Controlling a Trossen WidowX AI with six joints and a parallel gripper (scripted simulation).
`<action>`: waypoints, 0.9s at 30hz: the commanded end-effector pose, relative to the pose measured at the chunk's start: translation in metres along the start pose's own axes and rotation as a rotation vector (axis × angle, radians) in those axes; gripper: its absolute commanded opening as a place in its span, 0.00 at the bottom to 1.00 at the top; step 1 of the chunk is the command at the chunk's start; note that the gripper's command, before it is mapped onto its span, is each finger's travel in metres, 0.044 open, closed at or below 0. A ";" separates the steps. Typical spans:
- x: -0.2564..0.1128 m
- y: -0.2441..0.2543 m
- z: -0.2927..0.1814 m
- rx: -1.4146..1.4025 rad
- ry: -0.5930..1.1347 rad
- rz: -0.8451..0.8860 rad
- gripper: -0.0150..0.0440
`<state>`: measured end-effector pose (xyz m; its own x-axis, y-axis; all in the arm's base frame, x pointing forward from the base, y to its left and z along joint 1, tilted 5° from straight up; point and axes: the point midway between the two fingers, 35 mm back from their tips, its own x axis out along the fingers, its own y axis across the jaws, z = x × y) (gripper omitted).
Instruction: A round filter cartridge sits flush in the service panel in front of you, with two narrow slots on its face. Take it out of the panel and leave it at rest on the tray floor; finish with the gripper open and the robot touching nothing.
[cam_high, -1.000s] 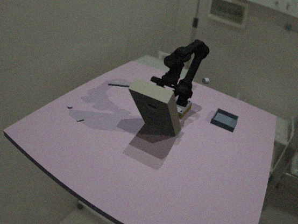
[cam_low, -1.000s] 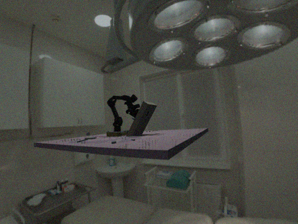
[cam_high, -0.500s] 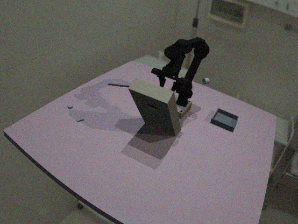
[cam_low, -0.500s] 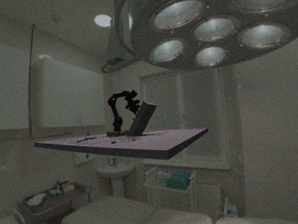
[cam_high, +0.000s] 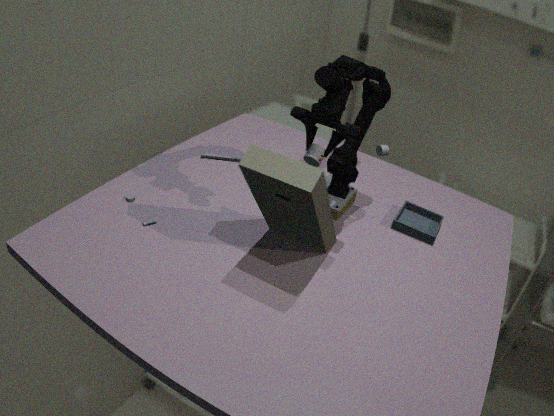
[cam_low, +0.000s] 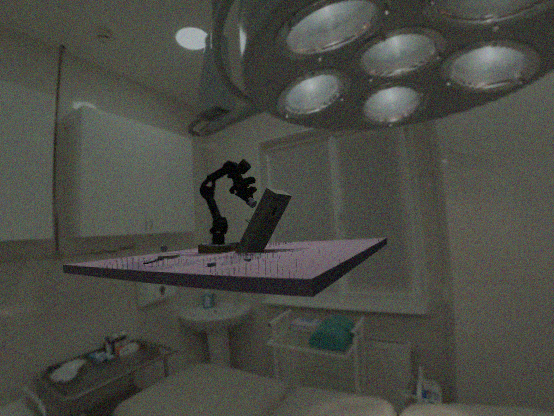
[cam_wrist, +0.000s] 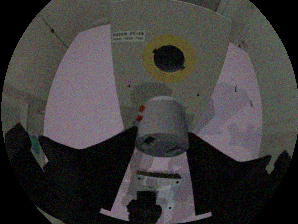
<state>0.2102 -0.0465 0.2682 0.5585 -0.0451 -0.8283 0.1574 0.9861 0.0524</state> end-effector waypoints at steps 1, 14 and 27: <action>-0.002 0.007 0.002 0.001 -0.004 -0.002 0.25; 0.005 0.037 0.003 0.003 0.008 -0.001 0.25; 0.007 0.070 0.002 0.004 -0.003 0.001 0.25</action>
<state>0.2246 0.0159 0.2663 0.5559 -0.0407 -0.8303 0.1551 0.9863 0.0555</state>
